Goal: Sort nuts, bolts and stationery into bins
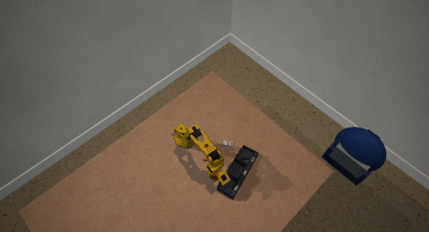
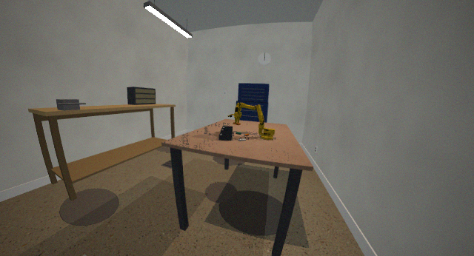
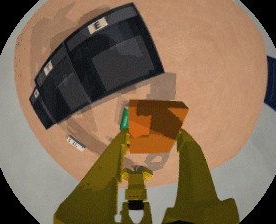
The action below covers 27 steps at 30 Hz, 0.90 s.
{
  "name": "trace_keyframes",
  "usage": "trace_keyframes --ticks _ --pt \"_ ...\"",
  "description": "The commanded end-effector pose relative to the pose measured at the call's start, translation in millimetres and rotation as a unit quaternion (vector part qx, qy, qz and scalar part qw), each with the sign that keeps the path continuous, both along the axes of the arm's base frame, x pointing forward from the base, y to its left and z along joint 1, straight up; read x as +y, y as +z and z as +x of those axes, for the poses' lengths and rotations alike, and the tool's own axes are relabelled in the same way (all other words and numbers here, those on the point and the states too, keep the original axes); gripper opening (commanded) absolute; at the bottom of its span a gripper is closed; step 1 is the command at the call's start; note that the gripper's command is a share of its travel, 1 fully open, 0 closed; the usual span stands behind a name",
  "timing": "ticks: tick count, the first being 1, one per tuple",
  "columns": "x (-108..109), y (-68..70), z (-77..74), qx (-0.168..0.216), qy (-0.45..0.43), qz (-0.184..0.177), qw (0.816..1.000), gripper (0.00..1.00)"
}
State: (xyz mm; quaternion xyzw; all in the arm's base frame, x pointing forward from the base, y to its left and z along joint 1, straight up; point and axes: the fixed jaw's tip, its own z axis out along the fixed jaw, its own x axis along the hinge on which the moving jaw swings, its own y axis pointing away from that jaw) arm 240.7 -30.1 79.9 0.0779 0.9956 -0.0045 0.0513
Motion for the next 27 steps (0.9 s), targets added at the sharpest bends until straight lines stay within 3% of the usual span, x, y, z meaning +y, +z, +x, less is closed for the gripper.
trace_keyframes --ticks 1,9,27 --pt "2 10.1 4.8 -0.023 0.002 -0.003 1.0 0.0" --pt "3 10.3 7.6 -0.027 0.004 -0.003 1.0 0.0" --pt "14 10.6 32.3 -0.062 0.023 -0.005 0.998 0.0"
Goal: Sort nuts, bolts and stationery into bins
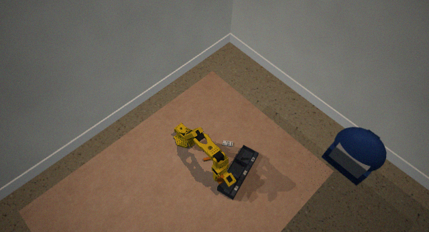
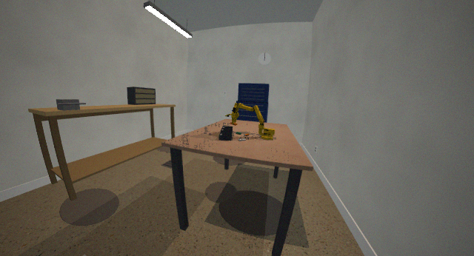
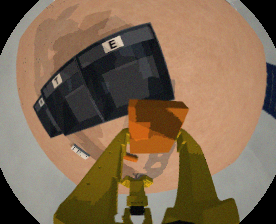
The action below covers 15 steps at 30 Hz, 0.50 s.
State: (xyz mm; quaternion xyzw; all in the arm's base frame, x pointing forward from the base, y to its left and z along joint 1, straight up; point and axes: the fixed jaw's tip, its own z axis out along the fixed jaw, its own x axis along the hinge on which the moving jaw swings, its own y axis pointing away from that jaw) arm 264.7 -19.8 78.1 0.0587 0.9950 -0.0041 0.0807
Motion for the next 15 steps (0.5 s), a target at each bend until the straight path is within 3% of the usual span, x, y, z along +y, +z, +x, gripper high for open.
trace_keyframes --ticks 1,15 --pt "3.8 12.4 9.1 -0.034 0.004 -0.002 0.999 0.0" --pt "5.3 12.5 12.6 -0.04 0.007 -0.002 0.999 0.0"
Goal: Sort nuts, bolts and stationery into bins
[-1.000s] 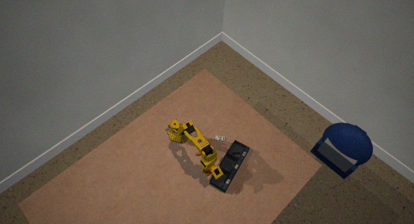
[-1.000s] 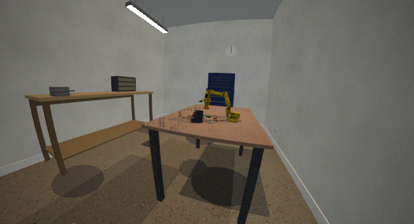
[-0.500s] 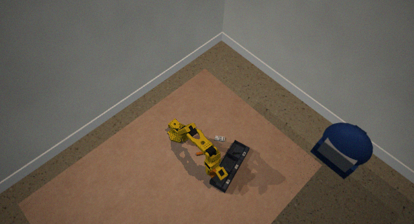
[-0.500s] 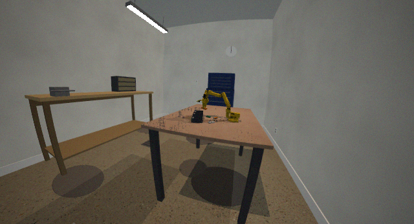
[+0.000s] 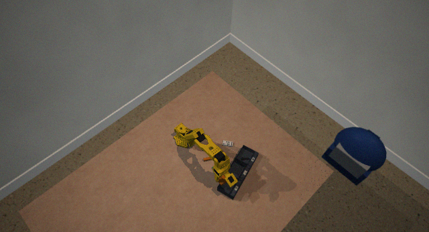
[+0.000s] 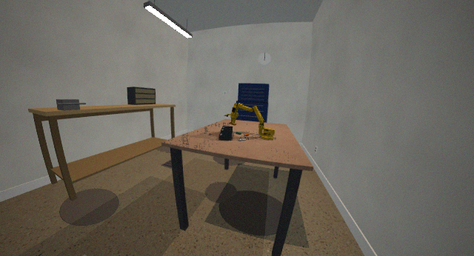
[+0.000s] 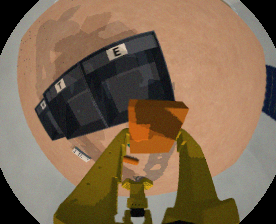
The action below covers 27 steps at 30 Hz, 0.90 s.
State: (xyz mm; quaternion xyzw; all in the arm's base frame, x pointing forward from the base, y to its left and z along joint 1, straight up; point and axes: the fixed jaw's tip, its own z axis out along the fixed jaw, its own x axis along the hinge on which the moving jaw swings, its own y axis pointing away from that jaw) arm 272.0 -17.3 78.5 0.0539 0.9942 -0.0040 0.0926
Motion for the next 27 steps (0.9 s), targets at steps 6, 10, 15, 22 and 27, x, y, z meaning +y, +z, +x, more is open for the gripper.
trace_keyframes --ticks 6,10,15,22,27 --pt "6 12.3 13.6 -0.044 0.009 -0.002 0.999 0.0" --pt "8 12.5 19.2 -0.055 0.014 -0.003 0.998 0.0" --pt "11 12.5 26.0 -0.07 0.02 -0.003 0.997 0.0" --pt "15 12.4 32.6 -0.084 0.026 -0.004 0.996 0.0" --pt "15 12.4 33.1 -0.085 0.026 -0.004 0.996 0.0"
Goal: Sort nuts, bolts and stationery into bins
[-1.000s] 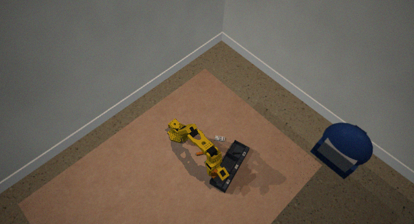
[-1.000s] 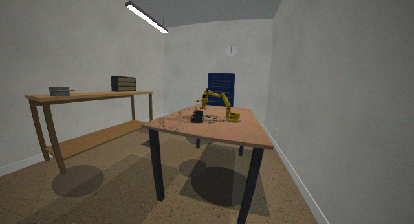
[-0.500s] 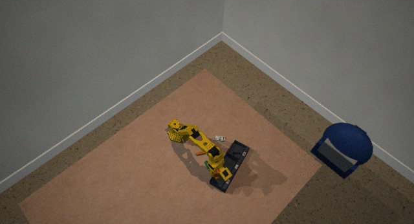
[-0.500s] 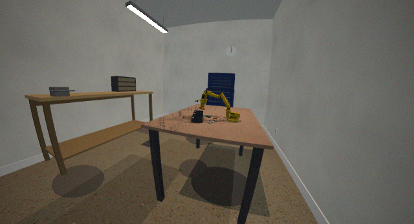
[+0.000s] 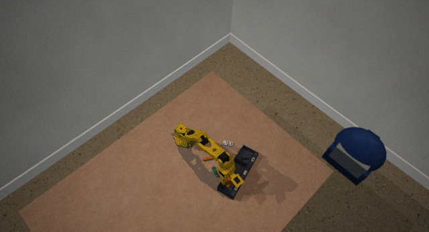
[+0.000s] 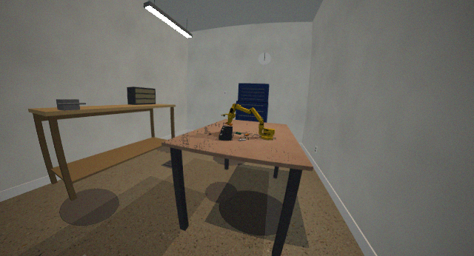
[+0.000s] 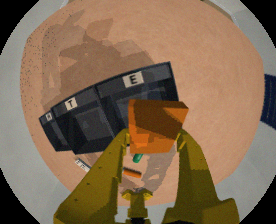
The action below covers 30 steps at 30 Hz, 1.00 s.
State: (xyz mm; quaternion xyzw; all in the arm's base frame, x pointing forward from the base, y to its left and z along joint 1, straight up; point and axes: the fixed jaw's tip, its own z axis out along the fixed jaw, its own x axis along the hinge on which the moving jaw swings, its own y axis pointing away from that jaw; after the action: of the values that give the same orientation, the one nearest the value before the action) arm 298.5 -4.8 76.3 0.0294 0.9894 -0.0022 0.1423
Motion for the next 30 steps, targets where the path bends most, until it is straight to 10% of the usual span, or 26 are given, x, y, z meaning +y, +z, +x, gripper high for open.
trace_keyframes --ticks 1,30 --pt "3 14.6 6.6 -0.036 0.002 0.0 0.999 0.0" --pt "8 26.3 12.8 -0.069 0.005 0.002 0.998 0.0"
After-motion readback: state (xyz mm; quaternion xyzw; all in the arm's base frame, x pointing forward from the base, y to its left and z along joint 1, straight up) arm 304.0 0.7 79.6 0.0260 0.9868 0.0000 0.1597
